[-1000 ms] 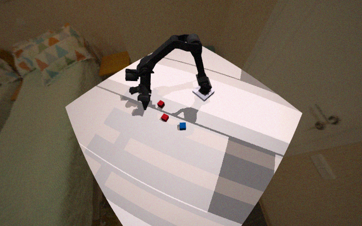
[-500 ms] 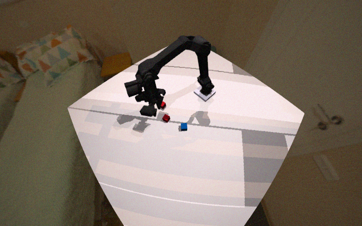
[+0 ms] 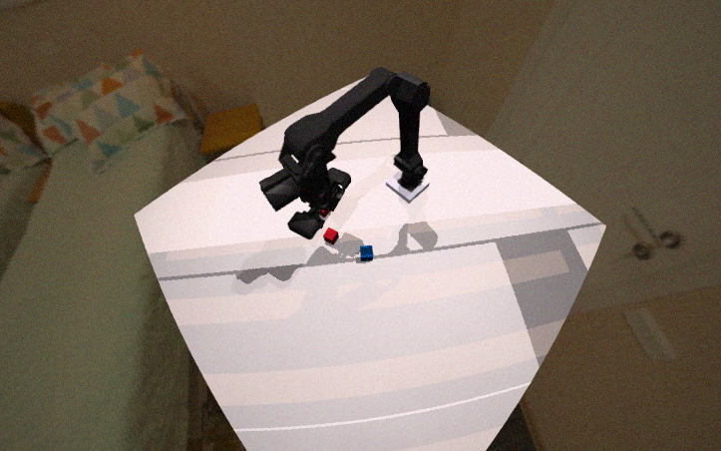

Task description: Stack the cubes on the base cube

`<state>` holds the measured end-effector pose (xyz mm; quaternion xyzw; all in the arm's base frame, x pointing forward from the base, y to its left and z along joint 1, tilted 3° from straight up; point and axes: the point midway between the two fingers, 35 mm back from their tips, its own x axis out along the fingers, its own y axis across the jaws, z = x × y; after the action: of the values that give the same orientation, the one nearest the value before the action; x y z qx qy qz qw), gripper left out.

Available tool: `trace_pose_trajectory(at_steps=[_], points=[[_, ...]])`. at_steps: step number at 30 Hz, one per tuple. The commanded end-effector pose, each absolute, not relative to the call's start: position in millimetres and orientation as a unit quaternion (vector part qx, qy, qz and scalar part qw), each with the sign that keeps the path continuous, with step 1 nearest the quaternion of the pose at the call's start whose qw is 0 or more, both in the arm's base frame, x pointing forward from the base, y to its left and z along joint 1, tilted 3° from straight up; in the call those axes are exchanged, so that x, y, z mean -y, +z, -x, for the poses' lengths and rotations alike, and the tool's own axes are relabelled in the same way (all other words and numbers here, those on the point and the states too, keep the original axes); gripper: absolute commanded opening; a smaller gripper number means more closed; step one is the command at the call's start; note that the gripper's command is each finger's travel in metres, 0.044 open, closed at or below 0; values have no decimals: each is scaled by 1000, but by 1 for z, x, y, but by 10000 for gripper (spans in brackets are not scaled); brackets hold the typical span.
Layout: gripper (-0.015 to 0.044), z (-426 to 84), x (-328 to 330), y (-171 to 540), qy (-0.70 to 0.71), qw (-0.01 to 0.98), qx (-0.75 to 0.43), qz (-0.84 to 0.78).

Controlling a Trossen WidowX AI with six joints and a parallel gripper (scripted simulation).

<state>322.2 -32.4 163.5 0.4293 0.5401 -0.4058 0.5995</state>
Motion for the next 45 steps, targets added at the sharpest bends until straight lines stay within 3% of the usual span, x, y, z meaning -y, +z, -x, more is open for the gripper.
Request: trace_pose_trajectory(at_steps=[1, 8, 40, 45], points=[[265, -323, 34, 154, -412, 598, -537, -429], [265, -326, 35, 104, -412, 598, -537, -428], [265, -330, 37, 55, -412, 598, -537, -428], [134, -330, 37, 55, -412, 598, -537, -428]])
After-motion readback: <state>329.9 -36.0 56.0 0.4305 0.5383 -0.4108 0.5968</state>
